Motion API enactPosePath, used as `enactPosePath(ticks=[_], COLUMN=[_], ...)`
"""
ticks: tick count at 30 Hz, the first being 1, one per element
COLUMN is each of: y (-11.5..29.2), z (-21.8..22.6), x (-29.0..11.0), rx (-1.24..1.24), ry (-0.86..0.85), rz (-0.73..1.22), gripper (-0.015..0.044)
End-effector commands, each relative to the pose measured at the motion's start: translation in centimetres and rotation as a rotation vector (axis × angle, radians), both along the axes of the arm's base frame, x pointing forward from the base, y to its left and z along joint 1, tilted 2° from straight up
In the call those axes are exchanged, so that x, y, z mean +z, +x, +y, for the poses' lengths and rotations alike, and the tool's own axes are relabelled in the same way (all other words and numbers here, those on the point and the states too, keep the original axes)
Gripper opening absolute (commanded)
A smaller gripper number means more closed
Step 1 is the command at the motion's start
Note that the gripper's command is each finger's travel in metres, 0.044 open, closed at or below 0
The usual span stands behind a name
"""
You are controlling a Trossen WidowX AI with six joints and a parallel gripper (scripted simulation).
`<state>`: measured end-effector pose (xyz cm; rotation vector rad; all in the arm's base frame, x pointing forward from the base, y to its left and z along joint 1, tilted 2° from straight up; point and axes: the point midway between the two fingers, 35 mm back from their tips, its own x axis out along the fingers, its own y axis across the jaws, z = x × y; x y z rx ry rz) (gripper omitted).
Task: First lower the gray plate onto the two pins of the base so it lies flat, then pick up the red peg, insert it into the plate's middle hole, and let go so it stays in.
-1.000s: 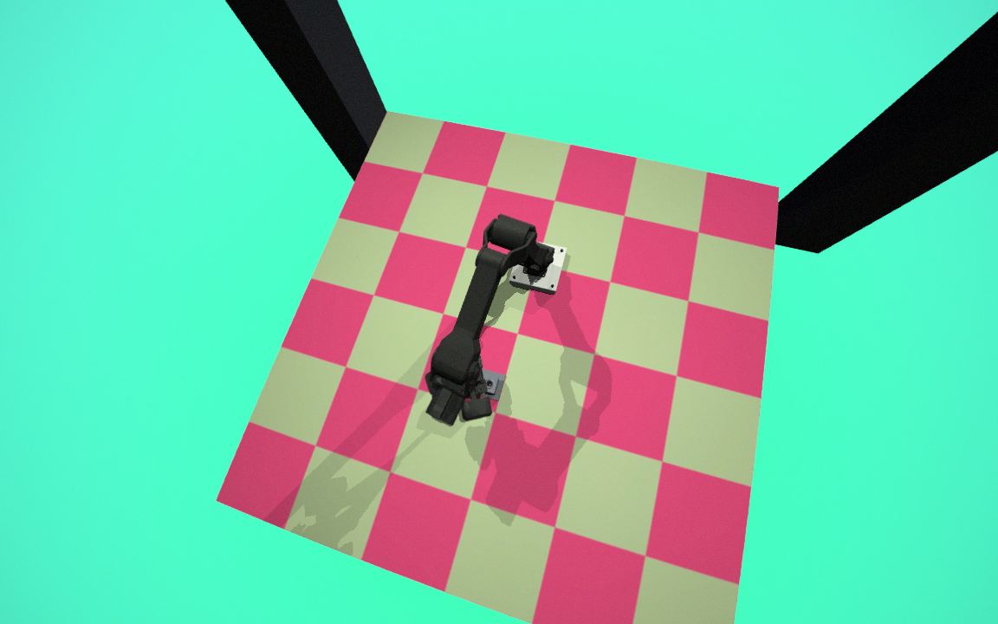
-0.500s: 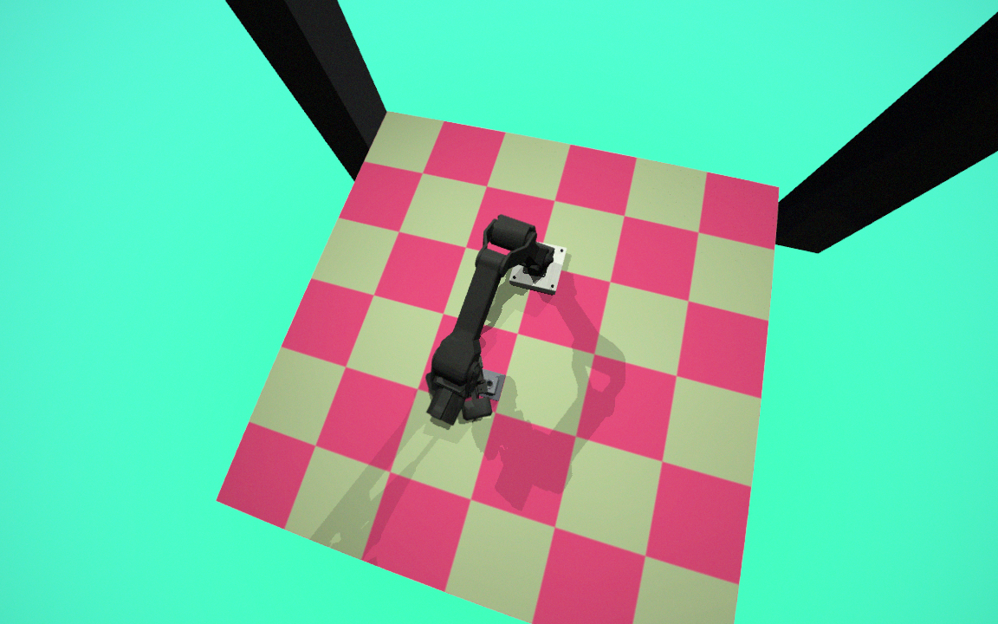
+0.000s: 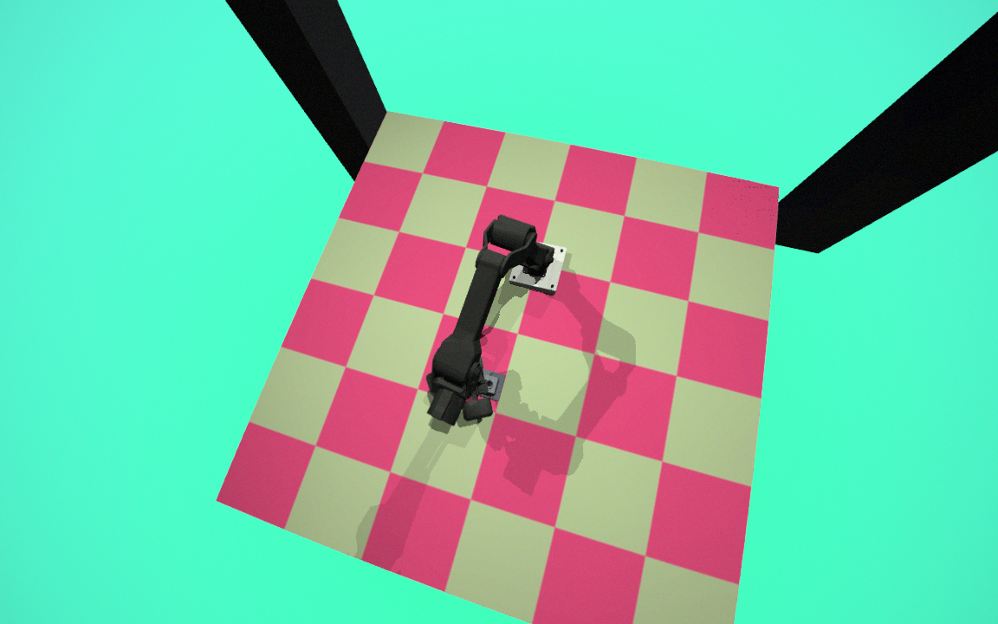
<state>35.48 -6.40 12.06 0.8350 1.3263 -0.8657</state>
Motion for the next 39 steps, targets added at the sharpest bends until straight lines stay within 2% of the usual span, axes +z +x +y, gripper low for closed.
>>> enactPosePath(ticks=[1, 12, 18, 39], y=[-0.01, -0.02, -0.02, -0.18], z=[-0.03, -0.02, -0.02, -0.04], x=[-0.10, -0.06, -0.06, 0.67], rx=[-0.003, -0.001, -0.001, 0.001], ry=[0.000, 0.000, 0.000, 0.004], rz=[0.000, 0.000, 0.000, 0.002], gripper=[0.0000, 0.0000, 0.0150, 0.0150])
